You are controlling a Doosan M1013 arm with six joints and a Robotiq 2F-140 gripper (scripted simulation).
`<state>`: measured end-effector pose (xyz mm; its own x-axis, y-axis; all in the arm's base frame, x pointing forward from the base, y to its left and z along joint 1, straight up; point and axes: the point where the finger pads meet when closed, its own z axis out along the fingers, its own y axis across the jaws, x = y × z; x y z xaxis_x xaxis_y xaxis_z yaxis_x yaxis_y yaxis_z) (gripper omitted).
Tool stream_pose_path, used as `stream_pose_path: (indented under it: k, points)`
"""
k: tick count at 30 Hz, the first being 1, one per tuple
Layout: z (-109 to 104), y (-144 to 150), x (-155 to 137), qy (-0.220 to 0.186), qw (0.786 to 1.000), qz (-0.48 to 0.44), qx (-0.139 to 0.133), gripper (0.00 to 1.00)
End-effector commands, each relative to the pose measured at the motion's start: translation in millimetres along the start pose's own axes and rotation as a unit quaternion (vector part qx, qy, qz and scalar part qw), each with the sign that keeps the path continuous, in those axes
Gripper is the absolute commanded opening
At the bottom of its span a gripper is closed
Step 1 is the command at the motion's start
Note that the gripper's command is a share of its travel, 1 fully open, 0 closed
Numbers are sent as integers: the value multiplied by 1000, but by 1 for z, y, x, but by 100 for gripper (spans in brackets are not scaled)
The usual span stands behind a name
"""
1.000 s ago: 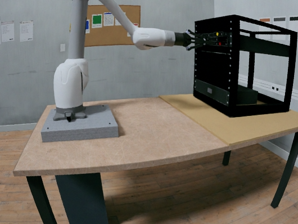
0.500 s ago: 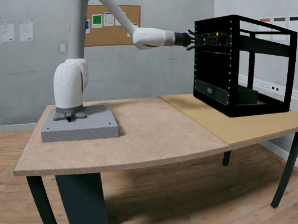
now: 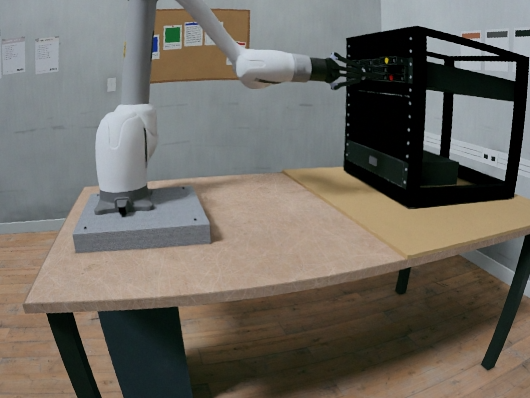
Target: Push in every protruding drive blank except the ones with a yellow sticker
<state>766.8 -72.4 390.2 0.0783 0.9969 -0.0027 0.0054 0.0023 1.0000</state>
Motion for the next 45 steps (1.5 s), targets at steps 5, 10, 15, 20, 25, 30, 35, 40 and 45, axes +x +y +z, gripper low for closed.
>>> stream_pose_path:
  k: [5, 10, 15, 20, 25, 30, 35, 40, 45]
  points:
    - [-4, 2, 9, 0, 1000, 1, -2, 10]
    - [-4, 2, 23, 0, 1000, 1, -2, 10]
    - [-5, 2, 34, 0, 1000, 1, -2, 10]
    - [-6, 2, 58, 0, 1000, 1, -2, 10]
    - [-7, 3, 86, 0, 1000, 1, -2, 10]
    - [-7, 3, 104, 0, 1000, 1, -2, 10]
    - [-8, 3, 135, 0, 1000, 1, -2, 10]
    - [-9, 4, 163, 0, 1000, 1, -2, 10]
    - [-10, 4, 187, 0, 1000, 1, -2, 10]
